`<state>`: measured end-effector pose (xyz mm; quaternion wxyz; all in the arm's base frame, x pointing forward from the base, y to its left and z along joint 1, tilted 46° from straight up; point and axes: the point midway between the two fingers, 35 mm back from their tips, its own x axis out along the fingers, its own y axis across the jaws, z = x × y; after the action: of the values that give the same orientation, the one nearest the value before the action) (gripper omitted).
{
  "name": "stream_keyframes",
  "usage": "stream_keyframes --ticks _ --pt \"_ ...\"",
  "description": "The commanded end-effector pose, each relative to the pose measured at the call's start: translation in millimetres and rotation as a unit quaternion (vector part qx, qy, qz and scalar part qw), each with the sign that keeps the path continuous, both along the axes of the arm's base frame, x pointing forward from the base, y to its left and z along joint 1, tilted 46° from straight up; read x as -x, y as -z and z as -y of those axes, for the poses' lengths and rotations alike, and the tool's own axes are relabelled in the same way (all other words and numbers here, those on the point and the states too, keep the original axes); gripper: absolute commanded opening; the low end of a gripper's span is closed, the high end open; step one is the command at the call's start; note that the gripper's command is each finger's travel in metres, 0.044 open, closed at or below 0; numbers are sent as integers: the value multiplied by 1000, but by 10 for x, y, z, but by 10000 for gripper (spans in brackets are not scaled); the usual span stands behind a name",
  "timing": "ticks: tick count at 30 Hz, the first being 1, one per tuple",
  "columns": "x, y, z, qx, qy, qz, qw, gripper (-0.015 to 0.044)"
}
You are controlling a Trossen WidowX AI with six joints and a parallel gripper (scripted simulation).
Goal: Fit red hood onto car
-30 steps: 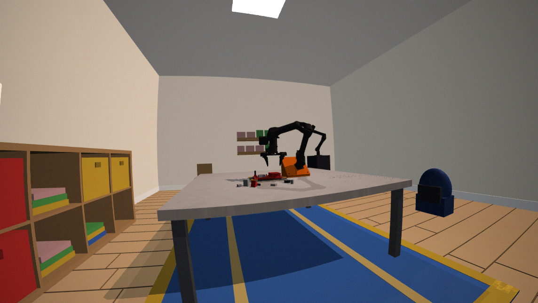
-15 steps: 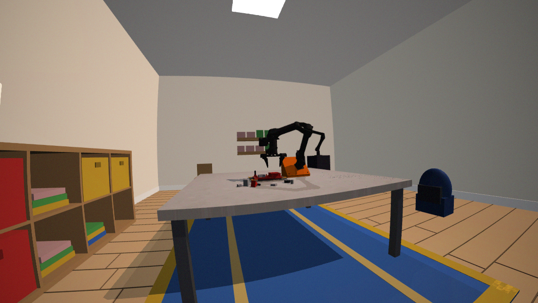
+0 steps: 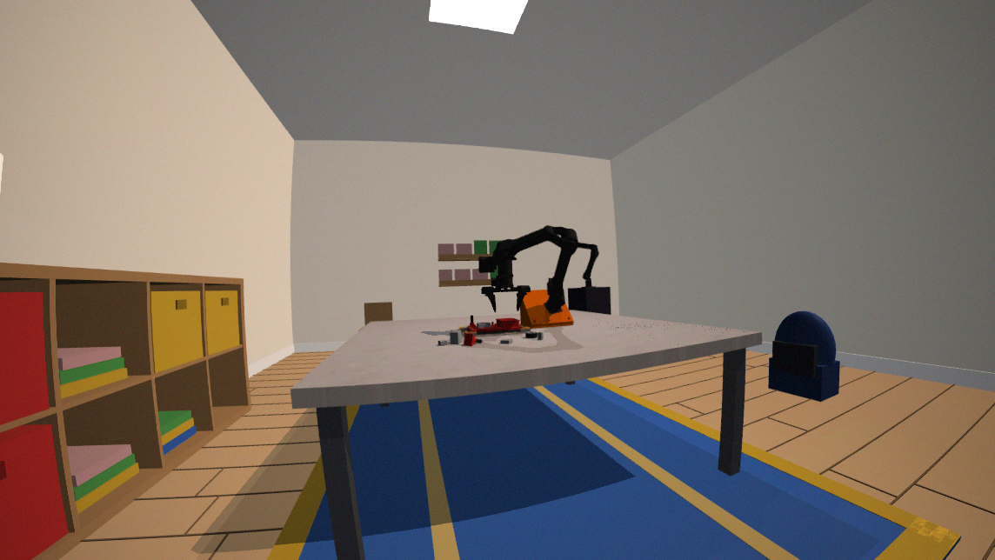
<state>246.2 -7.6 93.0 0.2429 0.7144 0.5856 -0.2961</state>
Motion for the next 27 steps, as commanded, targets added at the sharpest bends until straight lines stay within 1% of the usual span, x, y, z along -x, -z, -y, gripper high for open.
stream_keyframes --ticks 1,27 --pt "1 14 -27 -2 1 -1 1000 440" --pt "-17 118 -137 -3 1 -1 1000 440"
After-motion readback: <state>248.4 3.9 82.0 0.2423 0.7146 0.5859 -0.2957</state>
